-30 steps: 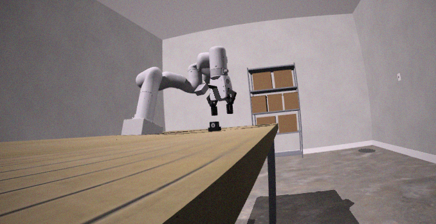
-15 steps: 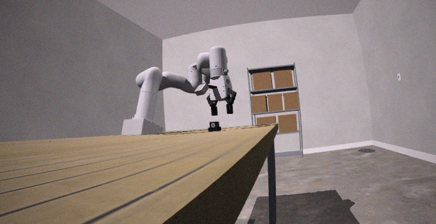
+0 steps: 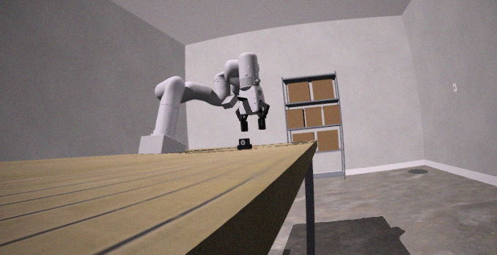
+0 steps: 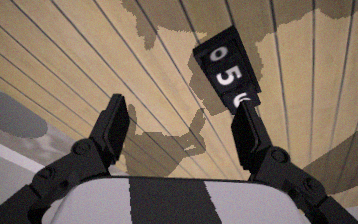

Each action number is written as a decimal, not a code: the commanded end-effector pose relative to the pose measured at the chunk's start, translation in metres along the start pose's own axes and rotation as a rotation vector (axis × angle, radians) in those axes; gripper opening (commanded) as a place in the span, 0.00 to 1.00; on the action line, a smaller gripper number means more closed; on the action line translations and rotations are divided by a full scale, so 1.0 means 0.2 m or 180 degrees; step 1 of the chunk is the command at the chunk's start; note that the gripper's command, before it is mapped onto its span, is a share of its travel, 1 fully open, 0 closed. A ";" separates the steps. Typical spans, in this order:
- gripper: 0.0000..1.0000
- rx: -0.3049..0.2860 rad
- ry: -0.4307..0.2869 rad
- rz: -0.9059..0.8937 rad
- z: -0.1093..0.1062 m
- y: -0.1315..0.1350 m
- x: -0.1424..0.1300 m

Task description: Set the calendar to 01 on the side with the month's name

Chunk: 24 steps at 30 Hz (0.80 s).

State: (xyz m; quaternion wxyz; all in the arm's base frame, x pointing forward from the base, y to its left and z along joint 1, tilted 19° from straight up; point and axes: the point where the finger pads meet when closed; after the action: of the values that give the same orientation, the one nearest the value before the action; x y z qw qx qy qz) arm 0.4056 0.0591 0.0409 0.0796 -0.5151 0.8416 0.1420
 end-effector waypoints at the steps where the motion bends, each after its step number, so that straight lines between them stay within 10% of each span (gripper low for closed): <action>1: 1.00 0.0010 -0.0005 0.0219 -0.01 0.00 -0.01; 24: 1.00 0.0009 -0.0008 0.1637 0.00 0.06 -0.11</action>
State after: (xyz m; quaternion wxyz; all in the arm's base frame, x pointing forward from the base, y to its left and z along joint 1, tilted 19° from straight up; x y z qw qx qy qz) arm 0.4052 0.0818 0.0465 0.0504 -0.3363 0.9273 0.1562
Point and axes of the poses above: the point where the finger pads meet when closed, its own z axis out along the fingers, its own y axis across the jaws, x = y × z, and after that the axes turned 8 degrees about z, right-handed
